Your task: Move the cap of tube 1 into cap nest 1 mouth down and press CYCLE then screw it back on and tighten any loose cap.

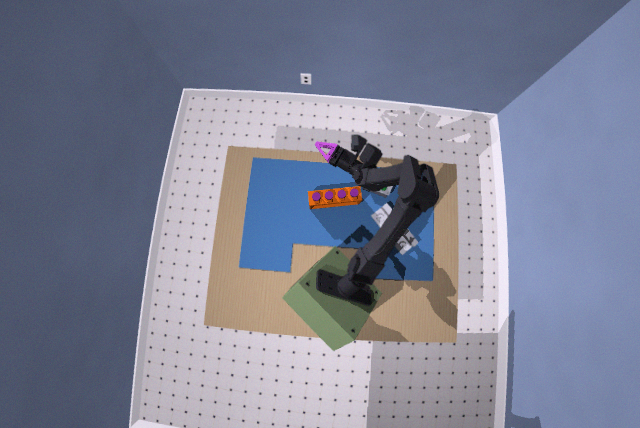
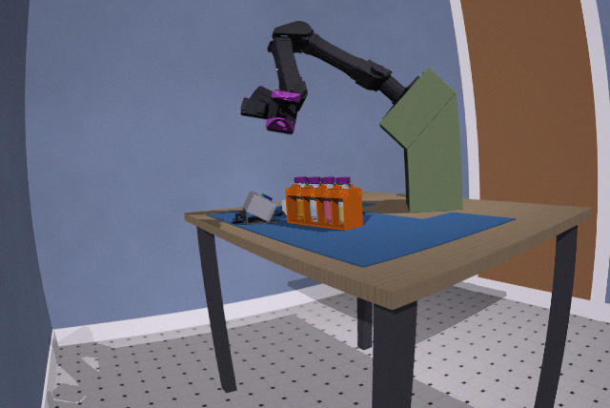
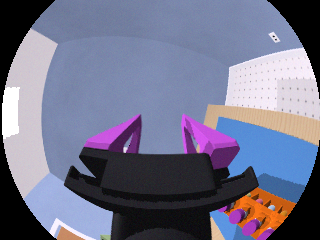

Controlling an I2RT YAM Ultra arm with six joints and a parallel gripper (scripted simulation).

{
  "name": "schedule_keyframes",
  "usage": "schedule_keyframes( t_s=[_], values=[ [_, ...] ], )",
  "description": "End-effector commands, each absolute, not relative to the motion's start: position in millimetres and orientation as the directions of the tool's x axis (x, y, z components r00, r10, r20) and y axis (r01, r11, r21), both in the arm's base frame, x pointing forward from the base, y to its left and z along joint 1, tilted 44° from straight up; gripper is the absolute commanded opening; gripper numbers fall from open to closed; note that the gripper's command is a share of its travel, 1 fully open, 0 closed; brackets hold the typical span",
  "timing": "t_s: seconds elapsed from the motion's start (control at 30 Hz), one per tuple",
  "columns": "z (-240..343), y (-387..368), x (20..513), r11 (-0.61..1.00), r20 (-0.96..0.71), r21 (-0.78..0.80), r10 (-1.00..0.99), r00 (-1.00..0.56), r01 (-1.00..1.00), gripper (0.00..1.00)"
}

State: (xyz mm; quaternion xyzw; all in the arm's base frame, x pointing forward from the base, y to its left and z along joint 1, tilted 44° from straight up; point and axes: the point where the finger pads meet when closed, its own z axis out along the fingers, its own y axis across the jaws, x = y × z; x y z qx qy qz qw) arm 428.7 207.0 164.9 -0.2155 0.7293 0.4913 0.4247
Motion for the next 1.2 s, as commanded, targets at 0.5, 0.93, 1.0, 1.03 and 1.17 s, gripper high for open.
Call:
schedule_keyframes(
  t_s=[0.5,0.93,1.0,1.03,1.17],
  values=[
    [143.5,146.8,448.4,0.767,-0.885,0.317,0.027,-0.465,-0.559,0.49],
    [120.9,94.7,444.0,0.904,-0.871,0.137,-0.085,-0.484,-0.406,0.49],
    [120.9,94.7,444.0,0.904,-0.871,0.137,-0.085,-0.484,-0.406,0.49],
    [119.0,90.2,442.9,0.914,-0.867,0.114,-0.099,-0.489,-0.388,0.49],
    [112.7,74.6,438.7,0.935,-0.854,0.061,-0.133,-0.503,-0.350,0.49]
  ],
)
